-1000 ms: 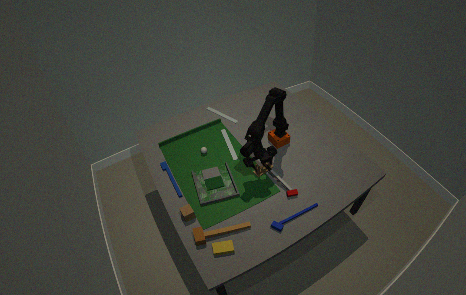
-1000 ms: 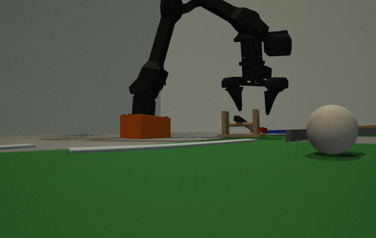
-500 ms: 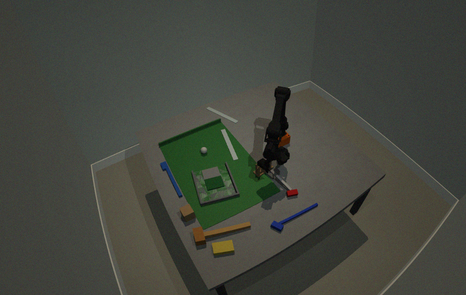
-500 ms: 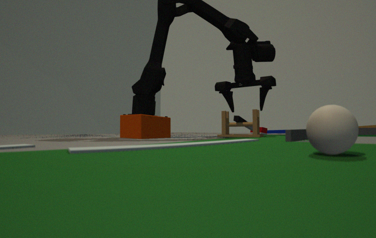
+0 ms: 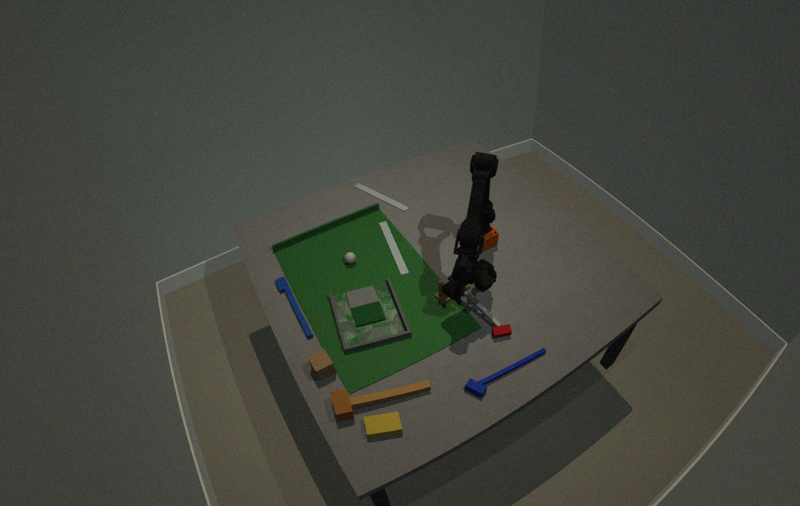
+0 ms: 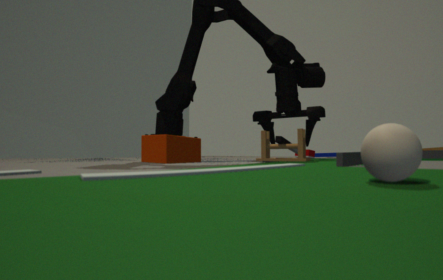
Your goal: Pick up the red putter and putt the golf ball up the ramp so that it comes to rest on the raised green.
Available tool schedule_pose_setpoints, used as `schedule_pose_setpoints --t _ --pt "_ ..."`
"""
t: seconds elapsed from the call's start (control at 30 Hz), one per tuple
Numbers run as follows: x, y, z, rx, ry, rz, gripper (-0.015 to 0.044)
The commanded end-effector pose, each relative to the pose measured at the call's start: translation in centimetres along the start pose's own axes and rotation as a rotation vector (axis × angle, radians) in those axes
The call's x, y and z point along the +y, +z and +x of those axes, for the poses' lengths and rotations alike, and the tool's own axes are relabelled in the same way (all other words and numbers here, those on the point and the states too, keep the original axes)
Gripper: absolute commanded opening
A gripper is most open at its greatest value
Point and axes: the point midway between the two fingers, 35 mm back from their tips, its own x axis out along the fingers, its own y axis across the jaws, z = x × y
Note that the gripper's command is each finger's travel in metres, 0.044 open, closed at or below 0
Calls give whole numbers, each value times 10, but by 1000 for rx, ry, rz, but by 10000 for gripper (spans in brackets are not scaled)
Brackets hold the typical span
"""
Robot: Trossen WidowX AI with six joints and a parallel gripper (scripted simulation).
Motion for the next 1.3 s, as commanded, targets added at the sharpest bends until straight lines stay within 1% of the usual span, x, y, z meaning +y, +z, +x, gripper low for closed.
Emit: schedule_pose_setpoints --t 0.0,0.53,0.67,1.13,1.27 --pt "2 -2 5 4 2 0 440" --pt "2 -5 27 4 2 1 440" --pt "2 -5 28 4 2 1 440" --pt "0 -3 25 -1 -1 -2 72" --pt "0 -3 25 -1 -1 -2 46"
